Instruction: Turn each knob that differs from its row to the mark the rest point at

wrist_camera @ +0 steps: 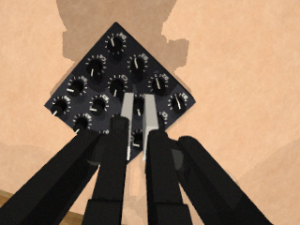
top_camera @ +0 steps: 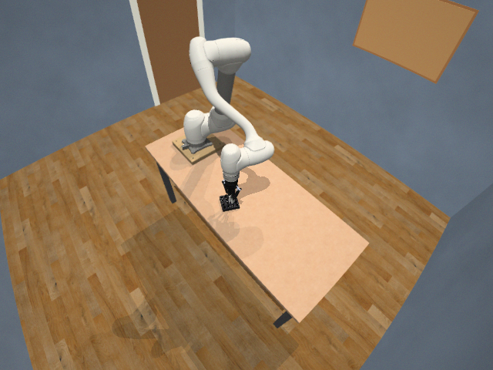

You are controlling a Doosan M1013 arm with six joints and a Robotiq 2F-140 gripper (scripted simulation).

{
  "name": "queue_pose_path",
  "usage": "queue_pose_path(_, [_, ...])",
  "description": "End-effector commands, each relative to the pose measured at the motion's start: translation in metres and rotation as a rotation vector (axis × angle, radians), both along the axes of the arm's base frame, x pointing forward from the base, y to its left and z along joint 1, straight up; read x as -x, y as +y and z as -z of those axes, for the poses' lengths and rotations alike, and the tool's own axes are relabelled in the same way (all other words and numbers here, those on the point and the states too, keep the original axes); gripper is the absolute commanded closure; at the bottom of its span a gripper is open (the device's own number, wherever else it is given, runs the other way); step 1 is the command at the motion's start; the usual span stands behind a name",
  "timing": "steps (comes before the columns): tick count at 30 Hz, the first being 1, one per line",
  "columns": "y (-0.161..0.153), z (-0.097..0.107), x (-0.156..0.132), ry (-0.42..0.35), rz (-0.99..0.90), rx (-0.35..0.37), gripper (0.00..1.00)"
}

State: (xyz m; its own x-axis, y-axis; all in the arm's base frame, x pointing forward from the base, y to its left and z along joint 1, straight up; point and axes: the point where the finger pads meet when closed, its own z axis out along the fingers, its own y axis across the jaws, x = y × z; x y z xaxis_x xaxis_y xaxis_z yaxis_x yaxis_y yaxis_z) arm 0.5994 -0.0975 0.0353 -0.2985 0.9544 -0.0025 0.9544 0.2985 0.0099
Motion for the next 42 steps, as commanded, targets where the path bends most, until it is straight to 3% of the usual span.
queue_pose_path(1, [0.0014, 0.0038, 0.0025, 0.005, 0.092, -0.001, 0.95])
queue_pose_path(13, [0.0014, 0.0038, 0.0025, 0.006, 0.336, -0.003, 0.95])
queue_pose_path(42, [0.0014, 0.0038, 0.0025, 0.006, 0.429, -0.004, 0.95])
